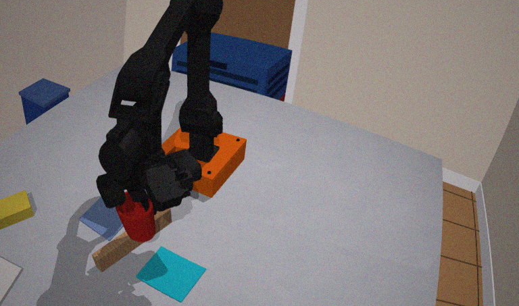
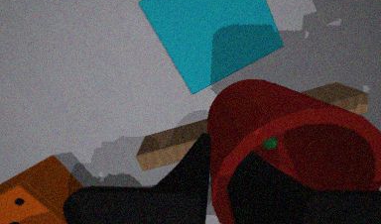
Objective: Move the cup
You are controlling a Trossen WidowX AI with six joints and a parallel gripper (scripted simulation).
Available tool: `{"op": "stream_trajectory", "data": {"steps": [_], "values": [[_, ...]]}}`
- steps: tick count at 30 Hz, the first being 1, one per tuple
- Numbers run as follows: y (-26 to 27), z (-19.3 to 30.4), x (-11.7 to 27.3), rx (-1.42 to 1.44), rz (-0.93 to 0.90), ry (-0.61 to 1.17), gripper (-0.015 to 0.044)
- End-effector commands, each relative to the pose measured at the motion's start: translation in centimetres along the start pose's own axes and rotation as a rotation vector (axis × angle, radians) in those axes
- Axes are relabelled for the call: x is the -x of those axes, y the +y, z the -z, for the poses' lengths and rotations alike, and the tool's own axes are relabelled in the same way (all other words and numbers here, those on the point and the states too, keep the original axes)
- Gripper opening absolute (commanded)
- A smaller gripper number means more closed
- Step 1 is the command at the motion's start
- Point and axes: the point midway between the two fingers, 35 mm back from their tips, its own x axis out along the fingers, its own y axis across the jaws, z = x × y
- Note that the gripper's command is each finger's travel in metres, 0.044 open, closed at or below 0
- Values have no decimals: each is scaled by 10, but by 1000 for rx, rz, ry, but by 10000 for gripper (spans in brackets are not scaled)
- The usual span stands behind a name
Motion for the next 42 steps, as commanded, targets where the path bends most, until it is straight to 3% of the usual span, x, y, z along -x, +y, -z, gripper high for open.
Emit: {"op": "stream_trajectory", "data": {"steps": [1,26,42], "values": [[2,-7,-1,-2,-3,6,0],[25,-63,0,-2,-5,0,0],[25,-65,-20,-2,-5,0,0]]}}
